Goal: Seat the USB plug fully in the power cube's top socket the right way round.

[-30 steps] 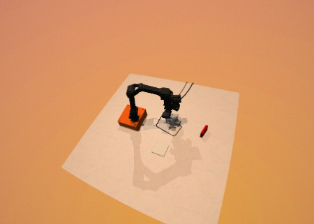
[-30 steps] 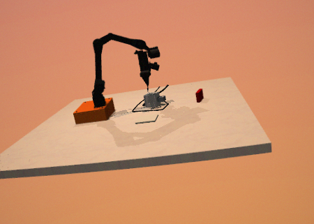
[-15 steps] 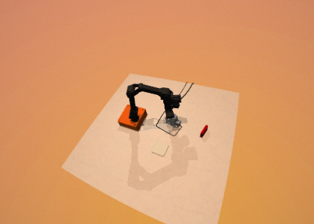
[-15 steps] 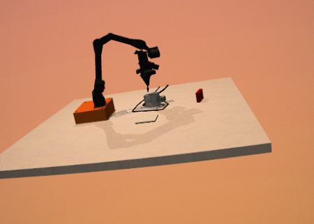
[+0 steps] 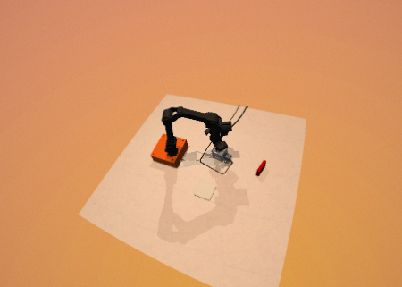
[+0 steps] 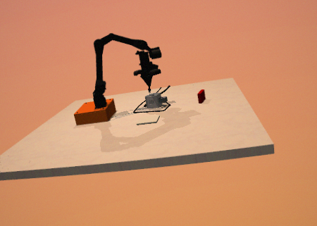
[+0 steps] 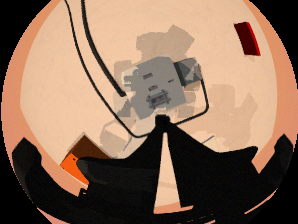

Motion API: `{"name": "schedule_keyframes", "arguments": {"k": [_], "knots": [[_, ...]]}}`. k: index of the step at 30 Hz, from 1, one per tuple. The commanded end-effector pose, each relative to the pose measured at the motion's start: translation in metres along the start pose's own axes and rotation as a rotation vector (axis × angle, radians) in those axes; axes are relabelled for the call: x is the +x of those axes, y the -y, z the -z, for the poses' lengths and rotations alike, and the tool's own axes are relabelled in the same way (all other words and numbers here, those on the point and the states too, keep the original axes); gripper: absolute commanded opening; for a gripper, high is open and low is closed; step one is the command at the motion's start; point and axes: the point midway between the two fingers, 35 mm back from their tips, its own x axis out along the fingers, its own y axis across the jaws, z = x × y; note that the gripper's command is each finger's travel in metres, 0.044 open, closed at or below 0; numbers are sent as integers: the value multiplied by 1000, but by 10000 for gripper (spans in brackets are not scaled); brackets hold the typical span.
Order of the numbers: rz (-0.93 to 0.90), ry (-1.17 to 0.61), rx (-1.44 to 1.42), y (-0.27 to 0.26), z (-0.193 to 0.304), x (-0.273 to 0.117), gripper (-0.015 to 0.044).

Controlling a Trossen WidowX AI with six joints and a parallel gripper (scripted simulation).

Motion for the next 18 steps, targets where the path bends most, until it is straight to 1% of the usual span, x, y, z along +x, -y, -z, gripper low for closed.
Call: {"name": "schedule_keyframes", "arguments": {"k": [1, 12, 18], "knots": [[0, 0, -125, 0, 0, 0, 0], [0, 0, -408, 0, 0, 0, 0], [0, 0, -426, 0, 0, 0, 0]]}}
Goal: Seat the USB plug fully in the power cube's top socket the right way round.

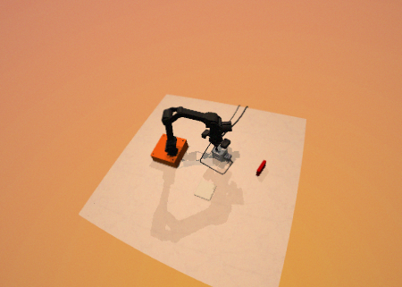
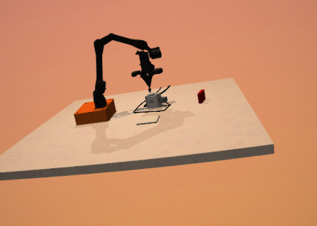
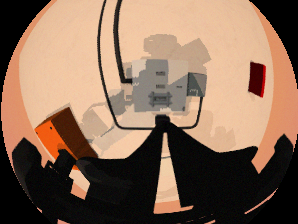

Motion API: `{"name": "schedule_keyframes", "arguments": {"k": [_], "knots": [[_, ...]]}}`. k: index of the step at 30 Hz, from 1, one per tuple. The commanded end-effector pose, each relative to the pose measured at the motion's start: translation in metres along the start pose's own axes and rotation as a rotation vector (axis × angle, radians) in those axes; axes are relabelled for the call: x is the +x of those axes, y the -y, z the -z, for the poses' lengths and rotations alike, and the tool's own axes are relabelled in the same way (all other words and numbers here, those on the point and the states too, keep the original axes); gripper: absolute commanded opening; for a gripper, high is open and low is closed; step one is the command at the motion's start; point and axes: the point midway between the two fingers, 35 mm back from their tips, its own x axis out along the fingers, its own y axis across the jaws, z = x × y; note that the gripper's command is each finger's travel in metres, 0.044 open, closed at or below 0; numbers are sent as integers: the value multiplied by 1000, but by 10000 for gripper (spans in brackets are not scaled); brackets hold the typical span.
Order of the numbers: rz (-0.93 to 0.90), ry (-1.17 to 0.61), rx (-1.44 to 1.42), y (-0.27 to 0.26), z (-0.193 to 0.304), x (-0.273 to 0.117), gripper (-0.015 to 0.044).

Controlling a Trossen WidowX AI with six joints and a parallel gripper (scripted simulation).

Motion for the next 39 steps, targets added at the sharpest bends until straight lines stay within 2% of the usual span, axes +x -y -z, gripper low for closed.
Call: {"name": "schedule_keyframes", "arguments": {"k": [1, 39], "knots": [[-1, 0, -29, 0, 0, 0, 0], [0, 25, -18, 0, -2, 4, 0]]}}
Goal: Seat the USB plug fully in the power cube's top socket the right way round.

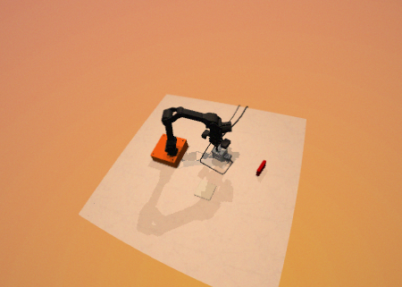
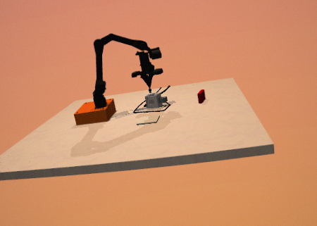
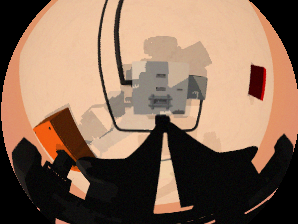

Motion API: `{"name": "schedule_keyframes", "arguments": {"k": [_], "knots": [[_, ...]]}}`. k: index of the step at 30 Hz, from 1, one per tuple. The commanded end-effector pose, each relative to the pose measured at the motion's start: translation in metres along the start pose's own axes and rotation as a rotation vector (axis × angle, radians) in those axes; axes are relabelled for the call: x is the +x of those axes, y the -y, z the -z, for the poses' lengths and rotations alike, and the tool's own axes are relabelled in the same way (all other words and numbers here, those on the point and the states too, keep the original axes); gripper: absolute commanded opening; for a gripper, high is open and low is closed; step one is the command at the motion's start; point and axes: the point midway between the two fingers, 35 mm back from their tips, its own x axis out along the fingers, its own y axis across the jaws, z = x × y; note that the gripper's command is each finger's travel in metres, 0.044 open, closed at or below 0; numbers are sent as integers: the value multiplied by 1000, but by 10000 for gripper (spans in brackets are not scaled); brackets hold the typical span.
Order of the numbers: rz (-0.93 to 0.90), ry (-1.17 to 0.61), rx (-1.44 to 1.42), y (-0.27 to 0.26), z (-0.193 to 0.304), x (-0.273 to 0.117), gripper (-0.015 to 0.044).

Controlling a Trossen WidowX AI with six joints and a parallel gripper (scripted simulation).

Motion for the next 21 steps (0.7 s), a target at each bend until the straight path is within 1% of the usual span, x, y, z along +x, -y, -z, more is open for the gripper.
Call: {"name": "schedule_keyframes", "arguments": {"k": [1, 21], "knots": [[-1, 9, -2, 0, -1, 1, 0], [-1, 26, -1, 0, -3, 3, 0]]}}
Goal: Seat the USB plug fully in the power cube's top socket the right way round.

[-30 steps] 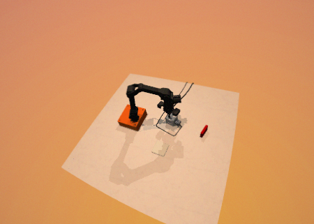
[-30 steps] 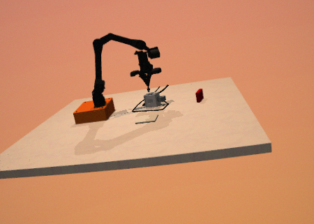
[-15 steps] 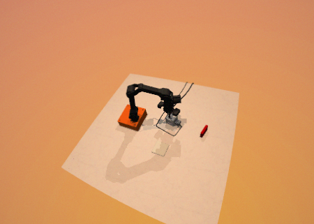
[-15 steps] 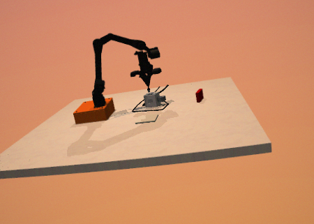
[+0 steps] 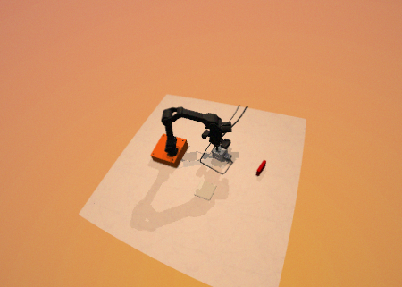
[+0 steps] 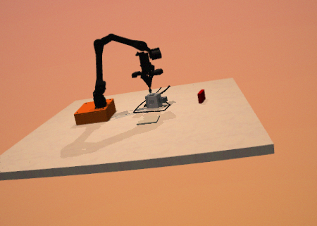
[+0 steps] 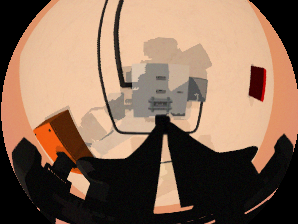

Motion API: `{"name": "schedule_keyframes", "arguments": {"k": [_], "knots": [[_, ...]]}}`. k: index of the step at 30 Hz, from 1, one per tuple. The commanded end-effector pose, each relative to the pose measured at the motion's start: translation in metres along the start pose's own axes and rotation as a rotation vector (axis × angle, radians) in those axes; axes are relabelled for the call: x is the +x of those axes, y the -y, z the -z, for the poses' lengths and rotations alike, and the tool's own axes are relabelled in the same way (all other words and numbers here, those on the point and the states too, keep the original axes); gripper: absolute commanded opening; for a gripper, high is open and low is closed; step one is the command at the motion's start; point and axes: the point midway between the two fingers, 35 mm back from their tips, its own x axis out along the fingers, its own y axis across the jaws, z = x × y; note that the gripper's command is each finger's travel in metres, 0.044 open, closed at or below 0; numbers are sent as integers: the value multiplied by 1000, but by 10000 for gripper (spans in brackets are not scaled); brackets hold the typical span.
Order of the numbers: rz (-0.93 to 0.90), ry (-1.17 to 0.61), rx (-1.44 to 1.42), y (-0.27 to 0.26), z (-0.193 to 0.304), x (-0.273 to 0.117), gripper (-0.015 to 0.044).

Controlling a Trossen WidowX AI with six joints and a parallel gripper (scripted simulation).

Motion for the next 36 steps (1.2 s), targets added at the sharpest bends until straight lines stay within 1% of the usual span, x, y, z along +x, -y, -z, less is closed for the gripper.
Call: {"name": "schedule_keyframes", "arguments": {"k": [1, 36], "knots": [[-1, 9, -5, 0, -1, 1, 0], [-1, 38, -2, 0, -4, 5, 0]]}}
